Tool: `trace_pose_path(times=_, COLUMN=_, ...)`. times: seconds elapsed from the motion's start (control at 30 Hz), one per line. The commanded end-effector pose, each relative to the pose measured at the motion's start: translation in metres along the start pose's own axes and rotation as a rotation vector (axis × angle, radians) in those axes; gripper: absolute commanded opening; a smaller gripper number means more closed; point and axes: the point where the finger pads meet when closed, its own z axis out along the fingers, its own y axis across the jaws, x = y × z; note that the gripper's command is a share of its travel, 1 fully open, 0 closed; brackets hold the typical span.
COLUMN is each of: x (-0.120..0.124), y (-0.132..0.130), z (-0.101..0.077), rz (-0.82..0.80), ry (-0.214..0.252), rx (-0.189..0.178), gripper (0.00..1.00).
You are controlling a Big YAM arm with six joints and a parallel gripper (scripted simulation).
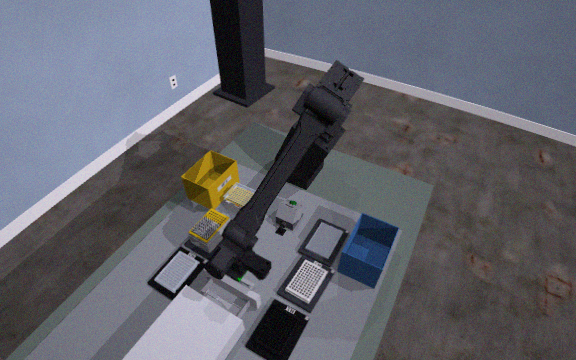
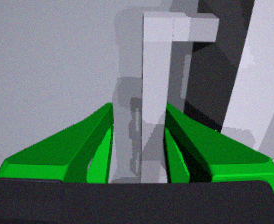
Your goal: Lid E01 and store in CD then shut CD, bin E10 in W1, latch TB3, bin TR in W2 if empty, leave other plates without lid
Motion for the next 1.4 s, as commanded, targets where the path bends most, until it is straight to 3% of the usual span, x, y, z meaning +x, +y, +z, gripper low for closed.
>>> trace_pose_path(times=0.0, x=-0.009, y=0.0, z=-0.009, rz=0.0, ry=-0.004, rx=0.0, gripper=0.3)
trace_pose_path(times=0.47, x=-0.009, y=0.0, z=-0.009, rz=0.0, ry=-0.004, rx=0.0, gripper=0.3)
trace_pose_path(times=0.53, x=-0.013, y=-0.006, z=-0.015, rz=-0.013, ry=-0.006, rx=0.03, gripper=0.3)
trace_pose_path(times=1.07, x=-0.012, y=0.018, z=-0.014, rz=-0.007, ry=-0.005, rx=0.011, gripper=0.3)
trace_pose_path(times=1.13, x=-0.012, y=0.017, z=-0.014, rz=-0.012, ry=-0.006, rx=0.023, gripper=0.3)
trace_pose_path(times=1.37, x=-0.01, y=0.023, z=-0.011, rz=-0.003, ry=-0.004, rx=0.003, gripper=0.3)
